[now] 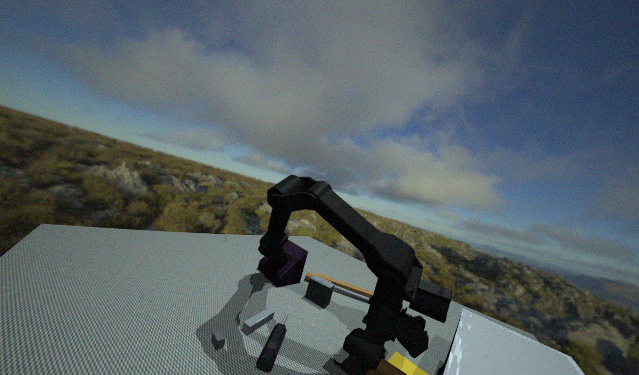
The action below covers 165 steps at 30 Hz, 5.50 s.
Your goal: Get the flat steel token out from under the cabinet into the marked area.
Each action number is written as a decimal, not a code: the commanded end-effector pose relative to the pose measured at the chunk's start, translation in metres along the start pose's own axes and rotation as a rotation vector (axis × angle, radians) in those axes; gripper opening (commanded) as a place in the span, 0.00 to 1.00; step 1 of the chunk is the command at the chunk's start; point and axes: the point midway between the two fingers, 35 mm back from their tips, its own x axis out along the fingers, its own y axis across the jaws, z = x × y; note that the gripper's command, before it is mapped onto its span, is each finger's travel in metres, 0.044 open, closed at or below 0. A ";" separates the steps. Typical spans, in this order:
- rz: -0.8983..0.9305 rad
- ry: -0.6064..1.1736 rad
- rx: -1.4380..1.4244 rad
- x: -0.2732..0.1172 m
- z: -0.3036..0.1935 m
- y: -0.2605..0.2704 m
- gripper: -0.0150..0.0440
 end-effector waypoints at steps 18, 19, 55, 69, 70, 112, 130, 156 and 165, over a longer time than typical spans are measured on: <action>0.000 0.004 0.001 0.001 -0.021 0.000 0.25; 0.000 0.004 0.001 0.001 -0.022 0.000 0.25; 0.000 0.006 -0.001 0.001 -0.056 0.000 0.25; 0.000 0.007 -0.001 0.001 -0.070 0.000 0.25; 0.000 0.007 -0.001 0.001 -0.071 0.000 0.25; 0.000 0.009 -0.003 0.001 -0.117 -0.001 0.25; 0.000 0.011 -0.005 0.001 -0.138 -0.002 0.25; 0.000 0.012 -0.006 0.001 -0.169 -0.002 0.25; 0.000 0.008 -0.014 0.000 -0.167 -0.004 0.25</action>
